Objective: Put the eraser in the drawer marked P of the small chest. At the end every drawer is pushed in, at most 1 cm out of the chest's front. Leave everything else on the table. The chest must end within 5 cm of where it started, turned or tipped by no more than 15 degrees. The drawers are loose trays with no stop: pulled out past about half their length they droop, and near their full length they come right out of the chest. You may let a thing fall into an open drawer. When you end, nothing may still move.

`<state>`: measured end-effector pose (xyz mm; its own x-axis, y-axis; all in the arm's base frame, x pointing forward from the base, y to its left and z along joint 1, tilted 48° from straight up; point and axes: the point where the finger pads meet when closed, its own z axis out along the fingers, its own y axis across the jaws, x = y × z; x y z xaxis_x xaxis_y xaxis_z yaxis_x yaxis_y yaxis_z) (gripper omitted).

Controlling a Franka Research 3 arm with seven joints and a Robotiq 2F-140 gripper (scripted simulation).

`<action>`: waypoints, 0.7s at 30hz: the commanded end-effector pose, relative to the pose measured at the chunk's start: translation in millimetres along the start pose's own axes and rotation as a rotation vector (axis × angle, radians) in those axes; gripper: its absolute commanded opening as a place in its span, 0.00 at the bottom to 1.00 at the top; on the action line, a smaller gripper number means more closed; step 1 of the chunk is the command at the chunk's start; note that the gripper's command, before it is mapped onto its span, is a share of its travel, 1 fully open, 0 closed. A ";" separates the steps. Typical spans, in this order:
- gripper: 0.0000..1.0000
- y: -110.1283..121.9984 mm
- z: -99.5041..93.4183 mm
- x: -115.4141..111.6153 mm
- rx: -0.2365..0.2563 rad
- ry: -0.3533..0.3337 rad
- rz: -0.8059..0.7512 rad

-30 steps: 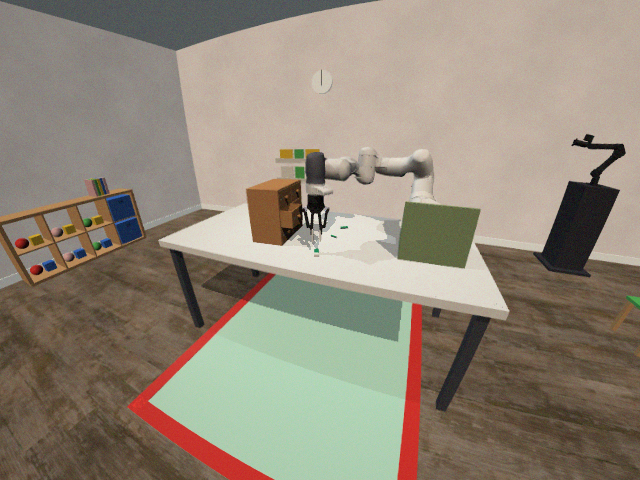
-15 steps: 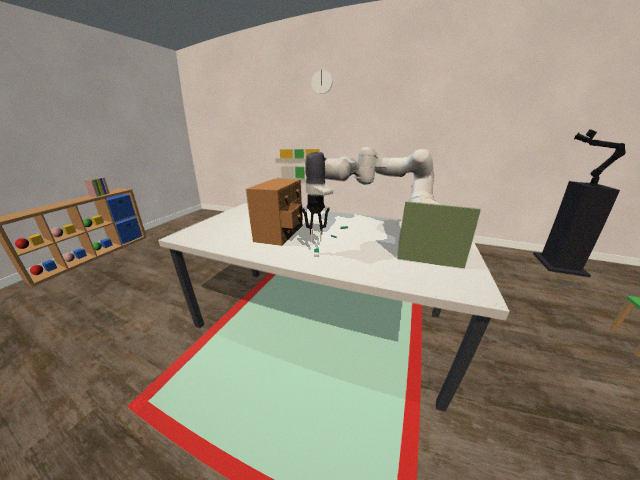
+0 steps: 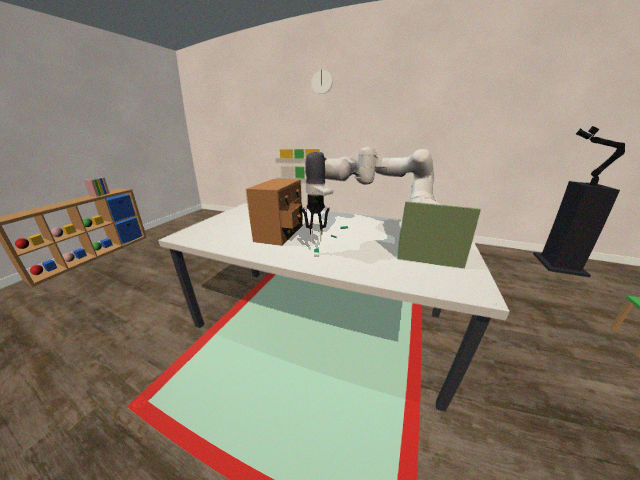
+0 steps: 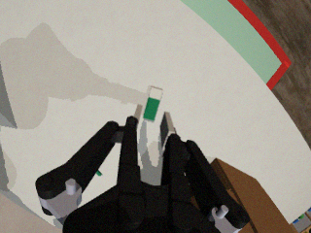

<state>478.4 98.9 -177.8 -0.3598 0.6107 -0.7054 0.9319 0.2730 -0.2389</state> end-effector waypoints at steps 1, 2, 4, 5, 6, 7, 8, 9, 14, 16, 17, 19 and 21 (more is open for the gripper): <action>0.23 1.1 -0.2 0.8 -0.003 0.000 -0.006; 0.23 1.1 -0.2 0.8 -0.003 0.000 -0.006; 0.23 1.1 0.1 0.8 -0.003 0.000 -0.006; 0.23 1.1 0.4 0.8 -0.003 0.000 -0.006; 0.23 1.1 1.0 0.8 -0.003 0.000 -0.006; 0.23 1.1 1.7 0.8 -0.003 0.000 -0.006; 0.23 1.1 2.7 0.8 -0.003 0.000 -0.006; 0.23 1.1 3.9 0.8 -0.003 0.000 -0.006; 0.23 1.1 8.8 0.8 -0.003 0.000 -0.006; 0.23 1.1 13.2 0.8 -0.003 0.000 -0.006; 0.23 1.1 15.6 0.8 -0.003 0.000 -0.006; 0.23 1.2 20.7 0.8 -0.003 0.000 -0.006; 0.23 1.2 26.1 0.8 -0.003 0.000 -0.006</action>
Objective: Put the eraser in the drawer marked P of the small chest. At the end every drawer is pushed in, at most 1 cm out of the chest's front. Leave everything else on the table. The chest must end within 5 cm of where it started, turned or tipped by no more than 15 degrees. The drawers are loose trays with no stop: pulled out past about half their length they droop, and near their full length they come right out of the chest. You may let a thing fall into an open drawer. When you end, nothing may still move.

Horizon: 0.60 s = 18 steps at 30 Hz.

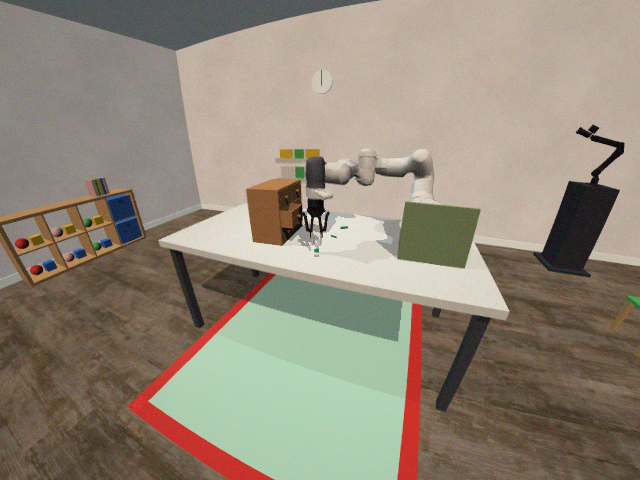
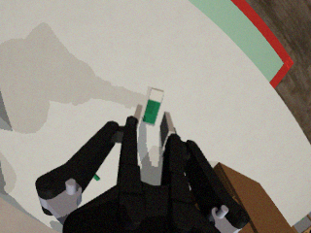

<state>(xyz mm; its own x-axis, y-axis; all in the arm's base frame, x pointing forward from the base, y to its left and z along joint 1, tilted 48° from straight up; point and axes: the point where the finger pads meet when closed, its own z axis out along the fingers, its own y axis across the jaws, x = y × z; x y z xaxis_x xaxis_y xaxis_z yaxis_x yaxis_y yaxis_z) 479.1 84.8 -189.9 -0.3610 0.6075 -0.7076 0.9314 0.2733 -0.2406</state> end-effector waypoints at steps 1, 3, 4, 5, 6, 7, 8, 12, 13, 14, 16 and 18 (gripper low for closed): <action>0.23 1.5 10.2 1.2 -0.004 0.004 -0.004; 0.23 1.5 15.4 1.2 -0.004 0.004 -0.004; 0.23 1.5 17.9 1.2 -0.004 0.004 -0.004; 0.23 1.5 20.3 1.2 -0.004 0.004 -0.004; 0.23 1.5 22.5 1.2 -0.004 0.004 -0.004; 0.23 1.5 24.5 1.2 -0.004 0.004 -0.004; 0.23 1.5 26.3 1.2 -0.004 0.004 -0.004; 0.23 1.5 29.3 1.2 -0.004 0.004 -0.004; 0.23 1.6 30.5 1.2 -0.004 0.004 -0.004; 0.23 1.6 31.4 1.2 -0.004 0.004 -0.004; 0.23 1.6 32.6 1.2 -0.004 0.004 -0.004; 0.23 1.6 33.1 1.2 -0.004 0.004 -0.004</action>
